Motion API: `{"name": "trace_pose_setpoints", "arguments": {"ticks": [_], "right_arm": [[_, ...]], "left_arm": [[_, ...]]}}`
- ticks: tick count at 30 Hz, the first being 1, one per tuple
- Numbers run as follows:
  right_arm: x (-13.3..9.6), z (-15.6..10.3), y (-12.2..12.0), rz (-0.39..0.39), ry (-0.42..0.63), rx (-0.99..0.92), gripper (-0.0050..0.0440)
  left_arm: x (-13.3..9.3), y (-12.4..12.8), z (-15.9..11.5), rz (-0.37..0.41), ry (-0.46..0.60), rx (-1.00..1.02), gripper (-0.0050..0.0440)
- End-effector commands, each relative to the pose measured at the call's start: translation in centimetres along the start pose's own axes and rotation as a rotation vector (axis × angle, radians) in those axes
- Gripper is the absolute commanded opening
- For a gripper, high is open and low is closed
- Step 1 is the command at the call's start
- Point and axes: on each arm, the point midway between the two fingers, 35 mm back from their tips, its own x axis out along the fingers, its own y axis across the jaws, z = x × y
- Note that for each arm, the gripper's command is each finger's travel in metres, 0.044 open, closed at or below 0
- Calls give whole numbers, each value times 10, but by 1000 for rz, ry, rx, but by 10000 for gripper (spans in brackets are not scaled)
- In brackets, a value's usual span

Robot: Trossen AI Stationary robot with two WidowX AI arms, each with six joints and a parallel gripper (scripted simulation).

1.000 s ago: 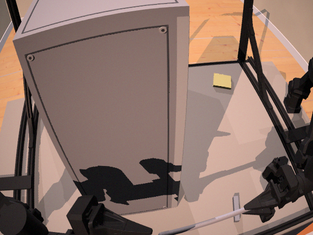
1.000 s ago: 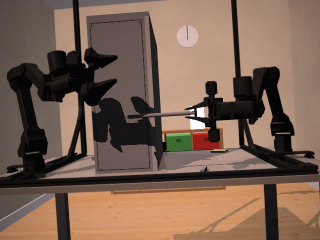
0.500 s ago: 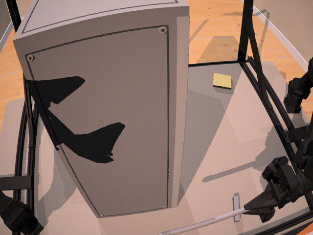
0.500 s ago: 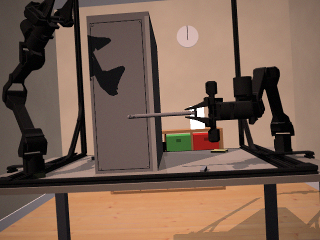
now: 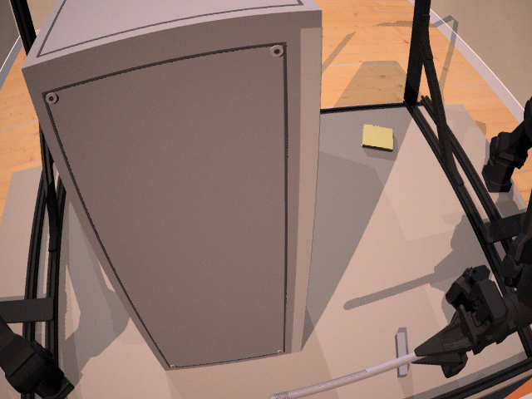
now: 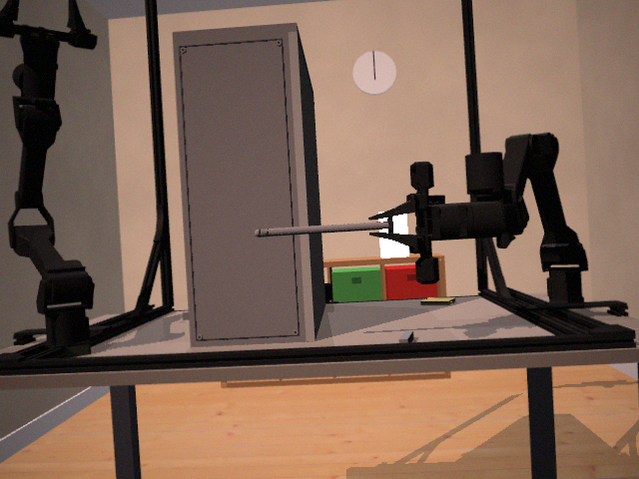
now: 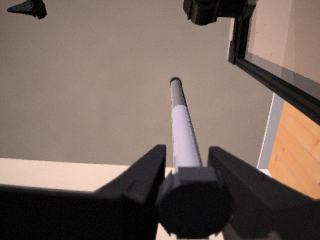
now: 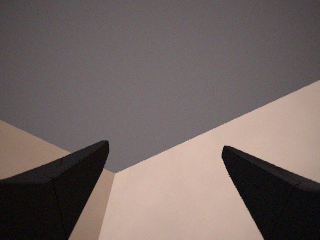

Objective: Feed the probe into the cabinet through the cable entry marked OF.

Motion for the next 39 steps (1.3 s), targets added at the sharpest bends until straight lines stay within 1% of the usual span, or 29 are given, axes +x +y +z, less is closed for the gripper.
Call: {"name": "trace_pose_setpoints", "arguments": {"ticks": [1, 5, 16, 18, 33, 35, 39], "right_arm": [[-3, 1, -2, -19, 12, -33, 440], [-2, 1, -3, -6, 12, -4, 440], [0, -5, -19, 211, 12, 486, 440], [0, -5, -19, 211, 12, 486, 440], [7, -20, -33, 506, 8, 1154, 440], [7, -20, -33, 506, 8, 1154, 440], [9, -26, -36, 581, 7, 1325, 440]], "left_arm": [[0, 0, 0, 1, 2, -1, 0], [0, 0, 0, 1, 2, -1, 0], [0, 0, 0, 1, 2, -1, 0], [0, 0, 0, 1, 2, -1, 0], [0, 0, 0, 1, 2, -1, 0], [0, 0, 0, 1, 2, -1, 0], [0, 0, 0, 1, 2, -1, 0]]}}
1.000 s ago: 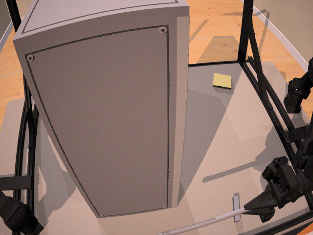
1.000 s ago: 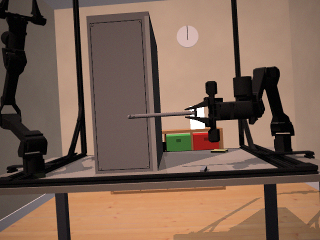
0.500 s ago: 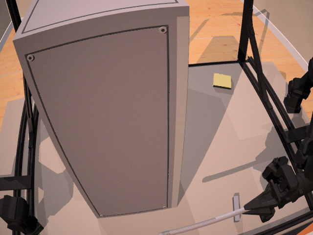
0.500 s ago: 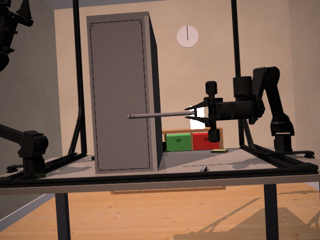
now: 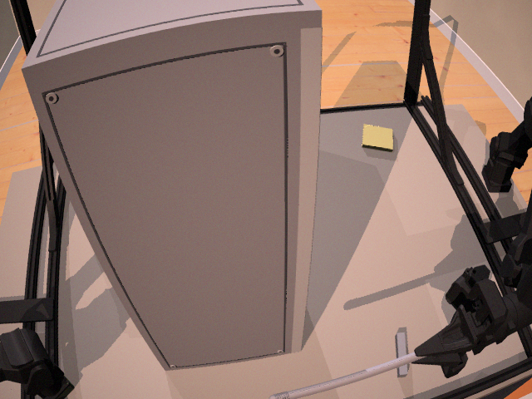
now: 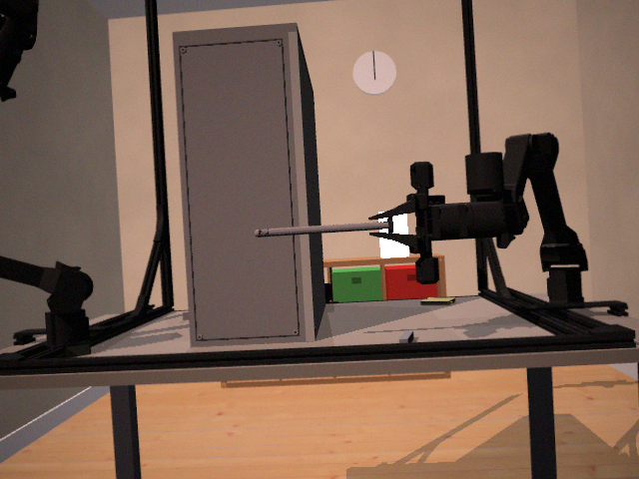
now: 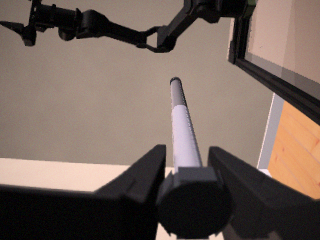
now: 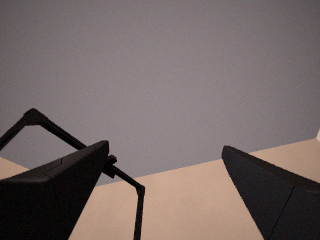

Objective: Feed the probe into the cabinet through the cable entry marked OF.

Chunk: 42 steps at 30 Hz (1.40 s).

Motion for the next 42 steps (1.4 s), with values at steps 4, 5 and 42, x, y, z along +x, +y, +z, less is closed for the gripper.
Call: {"name": "trace_pose_setpoints", "arguments": {"ticks": [4, 5, 42], "right_arm": [[-1, 1, -9, 87, -2, 201, 440], [-1, 1, -9, 87, -2, 201, 440], [-84, -41, -154, -830, -384, 751, 440]], "left_arm": [[0, 0, 0, 1, 2, -1, 0], [0, 0, 0, 1, 2, -1, 0], [0, 0, 0, 1, 2, -1, 0]]}}
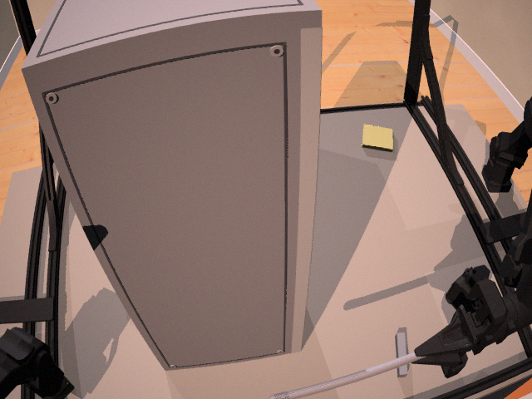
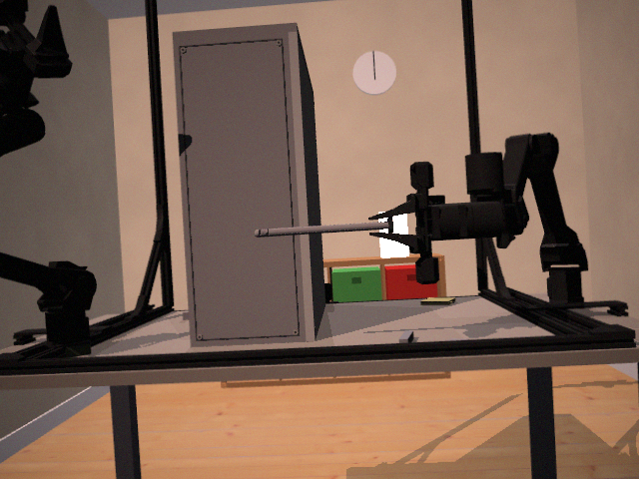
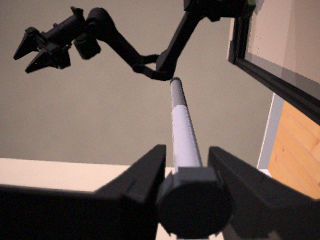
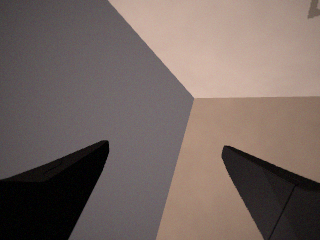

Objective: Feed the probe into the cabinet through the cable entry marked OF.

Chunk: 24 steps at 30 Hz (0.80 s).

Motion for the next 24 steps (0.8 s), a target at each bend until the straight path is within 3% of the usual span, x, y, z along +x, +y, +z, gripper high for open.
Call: {"name": "trace_pose_setpoints", "arguments": {"ticks": [1, 3, 8, 11, 16, 20, 22, 24], "right_arm": [[-9, 10, -27, -127, -67, 79, 440], [-12, 16, -36, -166, -100, 125, 440], [-13, 16, -37, -170, -101, 127, 440], [-11, -1, -35, -165, -67, 92, 440], [-13, -94, -27, -126, 120, -96, 440], [-29, -174, -27, -78, 282, -248, 440], [-29, -174, -27, -78, 282, -248, 440], [-45, -218, -29, -44, 377, -334, 440]], "left_arm": [[0, 0, 0, 1, 2, -1, 0], [0, 0, 0, 1, 2, -1, 0], [0, 0, 0, 1, 2, -1, 0], [0, 0, 0, 1, 2, -1, 0], [0, 0, 0, 1, 2, -1, 0], [0, 0, 0, 1, 2, -1, 0], [0, 0, 0, 1, 2, -1, 0], [0, 0, 0, 1, 2, -1, 0]]}}
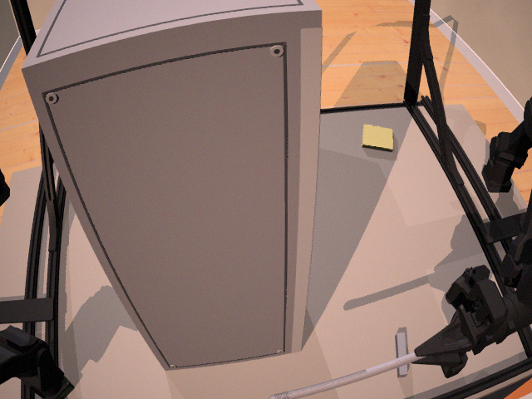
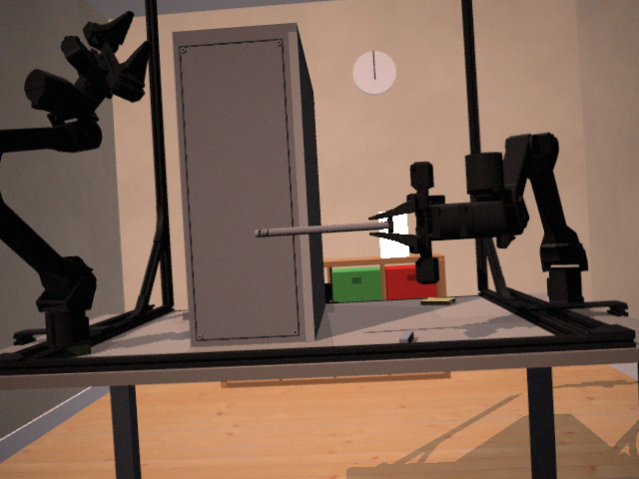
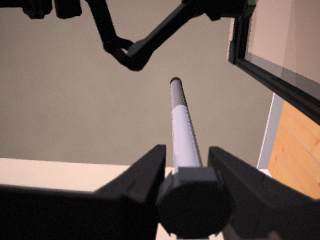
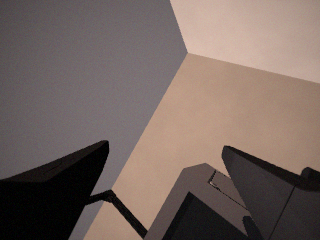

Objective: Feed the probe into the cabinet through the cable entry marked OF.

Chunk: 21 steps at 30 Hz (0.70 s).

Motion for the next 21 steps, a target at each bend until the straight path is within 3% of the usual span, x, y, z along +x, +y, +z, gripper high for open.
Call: {"name": "trace_pose_setpoints", "arguments": {"ticks": [1, 6, 9, 13, 15, 21], "right_arm": [[-6, -65, 13, 53, 123, -133, 440], [-26, -149, 21, 122, 280, -300, 440], [-40, -196, 12, 127, 356, -399, 440], [-55, -258, -22, 86, 407, -513, 440], [-55, -258, -22, 86, 407, -513, 440], [-89, -341, -92, 33, 499, -688, 440]], "left_arm": [[0, 0, 0, 1, 3, -1, 0], [0, 0, 0, 1, 3, -1, 0], [0, 0, 0, 1, 3, -1, 0], [0, 0, 0, 1, 3, -1, 0], [0, 0, 0, 1, 3, -1, 0], [0, 0, 0, 1, 3, -1, 0]]}}
